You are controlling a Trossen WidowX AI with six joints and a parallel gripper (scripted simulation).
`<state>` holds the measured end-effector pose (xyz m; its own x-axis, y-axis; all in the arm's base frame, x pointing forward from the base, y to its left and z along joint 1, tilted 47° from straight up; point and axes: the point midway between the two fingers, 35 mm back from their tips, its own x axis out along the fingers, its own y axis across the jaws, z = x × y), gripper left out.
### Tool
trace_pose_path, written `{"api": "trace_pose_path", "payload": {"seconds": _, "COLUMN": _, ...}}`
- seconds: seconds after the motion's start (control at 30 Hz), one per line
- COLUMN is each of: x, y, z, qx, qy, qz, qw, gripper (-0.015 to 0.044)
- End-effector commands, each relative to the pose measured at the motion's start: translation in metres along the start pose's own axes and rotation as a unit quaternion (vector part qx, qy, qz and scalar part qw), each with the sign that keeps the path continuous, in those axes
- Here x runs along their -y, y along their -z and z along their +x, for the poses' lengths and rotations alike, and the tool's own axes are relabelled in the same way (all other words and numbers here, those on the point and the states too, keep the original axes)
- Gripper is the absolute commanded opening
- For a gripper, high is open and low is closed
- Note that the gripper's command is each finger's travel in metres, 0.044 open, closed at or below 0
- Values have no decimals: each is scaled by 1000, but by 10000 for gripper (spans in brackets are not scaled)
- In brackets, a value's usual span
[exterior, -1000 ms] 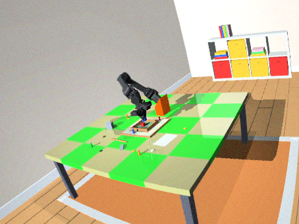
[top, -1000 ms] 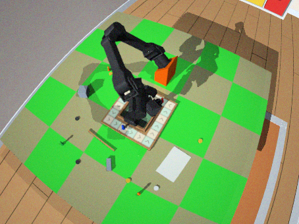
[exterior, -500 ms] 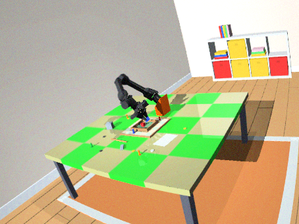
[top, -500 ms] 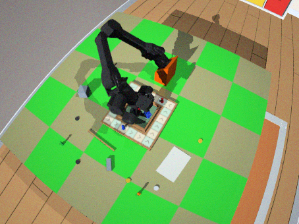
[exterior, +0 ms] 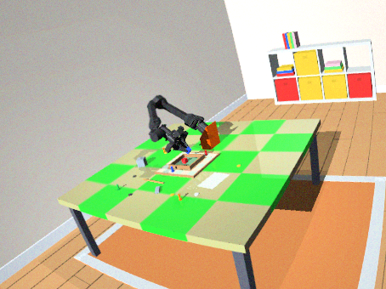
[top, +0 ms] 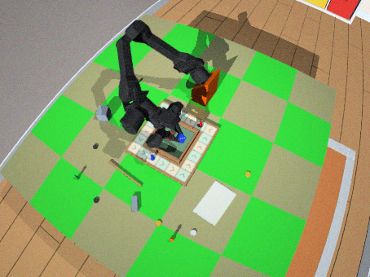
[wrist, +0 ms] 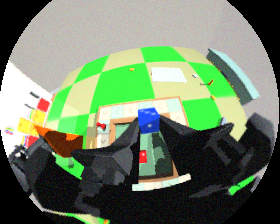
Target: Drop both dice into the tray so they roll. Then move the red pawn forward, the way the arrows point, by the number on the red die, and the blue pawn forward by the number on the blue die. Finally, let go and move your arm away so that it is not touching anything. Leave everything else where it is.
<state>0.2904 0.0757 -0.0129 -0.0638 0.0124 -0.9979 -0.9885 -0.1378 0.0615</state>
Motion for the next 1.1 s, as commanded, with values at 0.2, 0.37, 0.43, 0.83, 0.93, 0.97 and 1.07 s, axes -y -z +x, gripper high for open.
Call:
{"api": "trace_pose_path", "payload": {"seconds": 0.2, "x": 5, "y": -7, "z": -28, "qx": 7, "qy": 19, "qz": 0, "qw": 1000, "gripper": 0}}
{"api": "trace_pose_path", "payload": {"seconds": 0.37, "x": -43, "y": -8, "z": -28, "qx": 7, "qy": 17, "qz": 0, "qw": 1000, "gripper": 0}}
{"api": "trace_pose_path", "payload": {"seconds": 0.43, "x": -58, "y": -8, "z": -26, "qx": 7, "qy": 17, "qz": 0, "qw": 1000, "gripper": 0}}
{"api": "trace_pose_path", "payload": {"seconds": 0.83, "x": 8, "y": -7, "z": -29, "qx": 7, "qy": 19, "qz": 0, "qw": 1000, "gripper": 0}}
{"api": "trace_pose_path", "payload": {"seconds": 0.93, "x": 8, "y": -7, "z": -29, "qx": 7, "qy": 19, "qz": 0, "qw": 1000, "gripper": 0}}
{"api": "trace_pose_path", "payload": {"seconds": 0.97, "x": 8, "y": -7, "z": -29, "qx": 7, "qy": 19, "qz": 0, "qw": 1000, "gripper": 0}}
{"api": "trace_pose_path", "payload": {"seconds": 1.07, "x": 8, "y": -7, "z": -29, "qx": 7, "qy": 19, "qz": 0, "qw": 1000, "gripper": 0}}
